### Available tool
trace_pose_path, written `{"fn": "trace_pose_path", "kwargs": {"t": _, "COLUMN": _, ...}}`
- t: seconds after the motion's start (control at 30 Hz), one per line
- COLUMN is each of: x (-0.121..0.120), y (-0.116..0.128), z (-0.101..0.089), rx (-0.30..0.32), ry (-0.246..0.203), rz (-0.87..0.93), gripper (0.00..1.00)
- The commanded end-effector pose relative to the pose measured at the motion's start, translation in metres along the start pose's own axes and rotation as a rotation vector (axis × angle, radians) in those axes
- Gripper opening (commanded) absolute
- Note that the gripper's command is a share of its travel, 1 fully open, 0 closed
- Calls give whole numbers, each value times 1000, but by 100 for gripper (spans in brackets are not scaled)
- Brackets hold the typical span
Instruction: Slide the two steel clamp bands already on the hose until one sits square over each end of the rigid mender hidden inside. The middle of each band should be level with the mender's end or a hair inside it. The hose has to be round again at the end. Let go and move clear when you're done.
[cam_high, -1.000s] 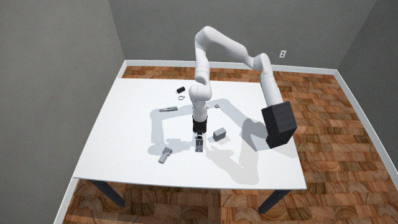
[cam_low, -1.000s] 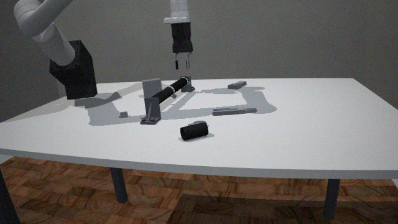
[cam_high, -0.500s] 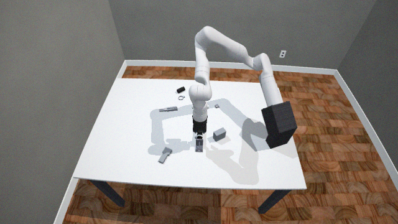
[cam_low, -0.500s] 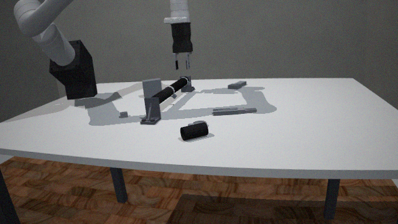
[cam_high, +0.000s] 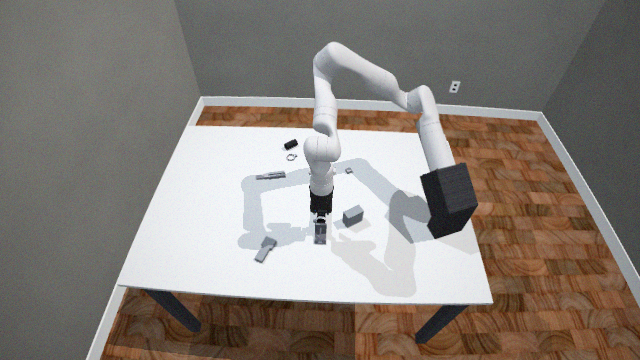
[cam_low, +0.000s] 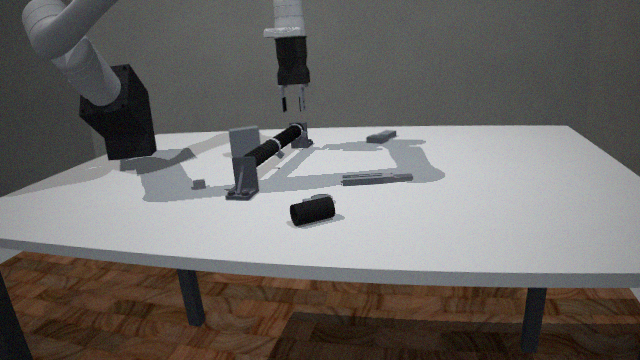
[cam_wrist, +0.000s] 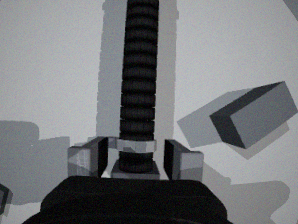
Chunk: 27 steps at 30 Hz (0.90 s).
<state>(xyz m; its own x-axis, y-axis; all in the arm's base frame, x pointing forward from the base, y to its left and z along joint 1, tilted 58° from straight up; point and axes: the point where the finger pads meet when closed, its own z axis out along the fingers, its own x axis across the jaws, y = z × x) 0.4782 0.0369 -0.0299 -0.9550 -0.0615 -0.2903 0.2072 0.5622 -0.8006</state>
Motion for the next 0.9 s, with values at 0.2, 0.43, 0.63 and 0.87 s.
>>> {"fn": "trace_pose_path", "kwargs": {"t": 0.2, "x": 0, "y": 1, "z": 7, "rx": -2, "ry": -2, "rz": 0, "gripper": 86}}
{"fn": "trace_pose_path", "kwargs": {"t": 0.43, "x": 0, "y": 1, "z": 25, "rx": -2, "ry": -2, "rz": 0, "gripper": 86}}
{"fn": "trace_pose_path", "kwargs": {"t": 0.63, "x": 0, "y": 1, "z": 25, "rx": -2, "ry": -2, "rz": 0, "gripper": 86}}
{"fn": "trace_pose_path", "kwargs": {"t": 0.87, "x": 0, "y": 1, "z": 25, "rx": -2, "ry": -2, "rz": 0, "gripper": 86}}
